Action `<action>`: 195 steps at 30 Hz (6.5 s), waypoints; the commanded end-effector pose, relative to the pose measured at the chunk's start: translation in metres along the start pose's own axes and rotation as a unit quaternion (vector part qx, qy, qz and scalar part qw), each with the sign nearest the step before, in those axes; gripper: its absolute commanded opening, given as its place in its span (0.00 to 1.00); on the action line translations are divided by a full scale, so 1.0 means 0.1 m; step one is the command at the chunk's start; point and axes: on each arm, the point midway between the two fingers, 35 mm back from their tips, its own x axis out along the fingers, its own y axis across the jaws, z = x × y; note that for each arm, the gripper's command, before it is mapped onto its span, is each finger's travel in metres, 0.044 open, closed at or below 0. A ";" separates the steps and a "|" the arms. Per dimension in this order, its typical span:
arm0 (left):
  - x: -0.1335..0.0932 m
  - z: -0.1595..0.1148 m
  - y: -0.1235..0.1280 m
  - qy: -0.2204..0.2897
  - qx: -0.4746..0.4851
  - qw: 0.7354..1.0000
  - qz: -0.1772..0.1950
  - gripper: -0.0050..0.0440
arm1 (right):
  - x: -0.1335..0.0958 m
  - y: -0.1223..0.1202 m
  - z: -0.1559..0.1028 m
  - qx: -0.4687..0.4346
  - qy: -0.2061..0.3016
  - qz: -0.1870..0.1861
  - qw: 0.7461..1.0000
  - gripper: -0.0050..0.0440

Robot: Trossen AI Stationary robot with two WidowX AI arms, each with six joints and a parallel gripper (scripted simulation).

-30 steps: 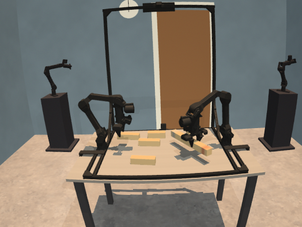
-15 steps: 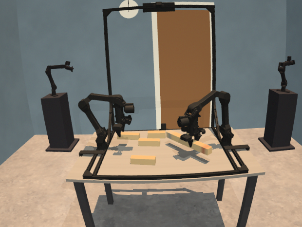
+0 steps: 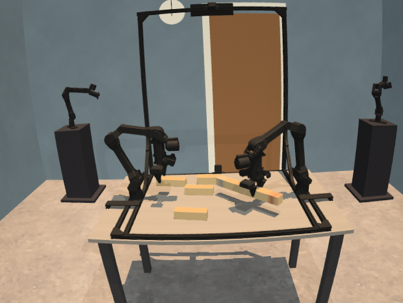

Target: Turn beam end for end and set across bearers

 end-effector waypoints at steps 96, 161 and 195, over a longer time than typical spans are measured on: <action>-0.06 0.90 0.51 -0.005 -0.295 0.956 0.005 0.10 | 0.00 0.00 0.00 0.001 0.001 0.000 1.000 1.00; 0.56 1.14 0.63 -0.005 -0.315 0.949 0.005 0.10 | 0.00 0.00 0.00 0.001 0.001 0.000 1.000 1.00; 0.48 1.15 0.63 -0.005 -0.315 0.949 0.005 1.00 | 0.00 0.00 0.00 0.001 0.001 0.000 1.000 1.00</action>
